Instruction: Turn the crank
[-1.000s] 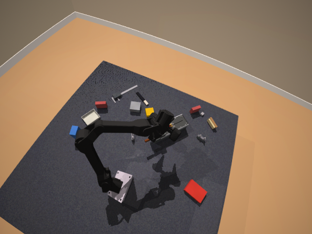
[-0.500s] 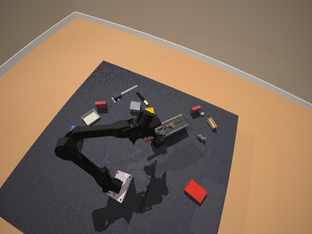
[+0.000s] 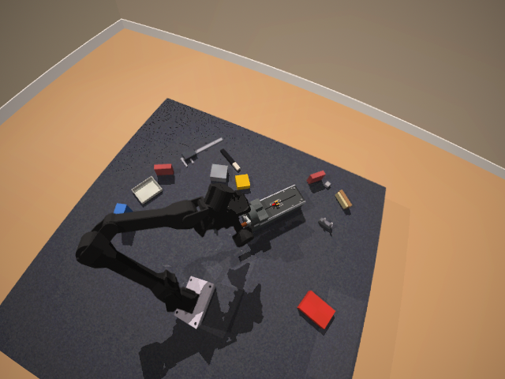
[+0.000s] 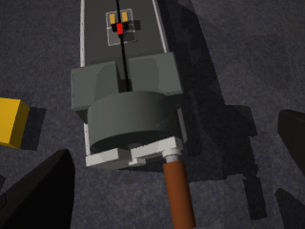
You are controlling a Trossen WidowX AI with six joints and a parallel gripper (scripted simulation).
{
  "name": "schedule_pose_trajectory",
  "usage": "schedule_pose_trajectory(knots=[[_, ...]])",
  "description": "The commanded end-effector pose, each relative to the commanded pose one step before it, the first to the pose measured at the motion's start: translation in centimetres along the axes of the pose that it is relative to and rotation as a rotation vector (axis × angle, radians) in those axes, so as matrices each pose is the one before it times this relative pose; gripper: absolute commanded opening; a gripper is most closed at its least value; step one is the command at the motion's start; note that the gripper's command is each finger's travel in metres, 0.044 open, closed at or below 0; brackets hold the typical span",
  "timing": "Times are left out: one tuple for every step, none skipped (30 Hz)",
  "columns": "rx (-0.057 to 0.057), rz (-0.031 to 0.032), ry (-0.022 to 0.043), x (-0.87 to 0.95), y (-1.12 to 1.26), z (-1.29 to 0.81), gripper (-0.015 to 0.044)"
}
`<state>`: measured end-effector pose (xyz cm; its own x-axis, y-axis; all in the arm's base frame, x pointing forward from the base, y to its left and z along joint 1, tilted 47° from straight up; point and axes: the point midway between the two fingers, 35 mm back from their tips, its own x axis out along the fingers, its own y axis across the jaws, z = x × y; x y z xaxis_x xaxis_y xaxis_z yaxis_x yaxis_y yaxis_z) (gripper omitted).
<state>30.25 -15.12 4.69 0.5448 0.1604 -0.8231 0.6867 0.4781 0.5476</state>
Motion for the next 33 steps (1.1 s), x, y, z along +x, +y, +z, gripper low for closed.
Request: schedule_pose_trajectory(knots=[[0.0070, -0.00692, 0.00299, 1.158, -0.137, -1.271, 0.0440], [0.0000, 0.00015, 0.00005, 0.320, 0.006, -0.317, 0.0440], [0.0001, 0.00021, 0.00004, 0.313, 0.004, -0.322, 0.0440], [0.0001, 0.00027, 0.00003, 0.306, 0.001, -0.326, 0.0440], [0.0001, 0.00032, 0.00002, 0.298, -0.002, -0.331, 0.0440], [0.0001, 0.00038, 0.00001, 0.291, -0.004, -0.335, 0.0440], [0.0002, 0.00044, 0.00000, 0.283, -0.007, -0.339, 0.0440], [0.0001, 0.00039, 0.00000, 0.223, -0.008, -0.277, 0.0440], [0.0001, 0.00025, 0.00000, 0.132, -0.006, -0.168, 0.0440], [0.0000, 0.00009, 0.00000, 0.043, -0.002, -0.056, 0.0440], [0.0000, 0.00000, 0.00000, 0.000, 0.000, 0.000, 0.0440], [0.0000, -0.00002, 0.00003, 0.021, 0.001, -0.016, 0.0440], [0.0000, -0.00005, 0.00007, 0.063, 0.004, -0.050, 0.0440], [0.0000, -0.00008, 0.00012, 0.105, 0.006, -0.083, 0.0440], [0.0000, -0.00009, 0.00015, 0.127, 0.007, -0.102, 0.0440], [0.0000, -0.00008, 0.00015, 0.127, 0.007, -0.103, 0.0440], [0.0000, -0.00007, 0.00014, 0.126, 0.007, -0.104, 0.0440], [0.0000, -0.00006, 0.00014, 0.125, 0.007, -0.105, 0.0440], [0.0000, -0.00006, 0.00014, 0.124, 0.007, -0.105, 0.0440], [0.0000, -0.00005, 0.00013, 0.123, 0.006, -0.106, 0.0440], [0.0000, -0.00004, 0.00013, 0.122, 0.006, -0.107, 0.0440], [0.0000, -0.00004, 0.00004, 0.124, 0.003, -0.108, 0.0440], [0.0000, -0.00003, 0.00004, 0.124, 0.003, -0.109, 0.0440], [0.0000, -0.00002, 0.00004, 0.123, 0.003, -0.109, 0.0440], [0.0000, -0.00001, 0.00004, 0.122, 0.003, -0.110, 0.0440], [0.0000, 0.00000, 0.00003, 0.120, 0.002, -0.111, 0.0440], [0.0000, 0.00001, 0.00003, 0.119, 0.002, -0.112, 0.0440], [0.0000, 0.00002, 0.00003, 0.118, 0.002, -0.112, 0.0440], [0.0000, 0.00003, 0.00003, 0.117, 0.001, -0.113, 0.0440], [0.0000, 0.00004, 0.00002, 0.116, 0.001, -0.114, 0.0440], [0.0000, 0.00005, 0.00002, 0.115, 0.001, -0.114, 0.0440], [0.0000, 0.00006, 0.00002, 0.114, 0.001, -0.115, 0.0440], [0.0000, 0.00007, 0.00002, 0.113, 0.000, -0.116, 0.0440]])
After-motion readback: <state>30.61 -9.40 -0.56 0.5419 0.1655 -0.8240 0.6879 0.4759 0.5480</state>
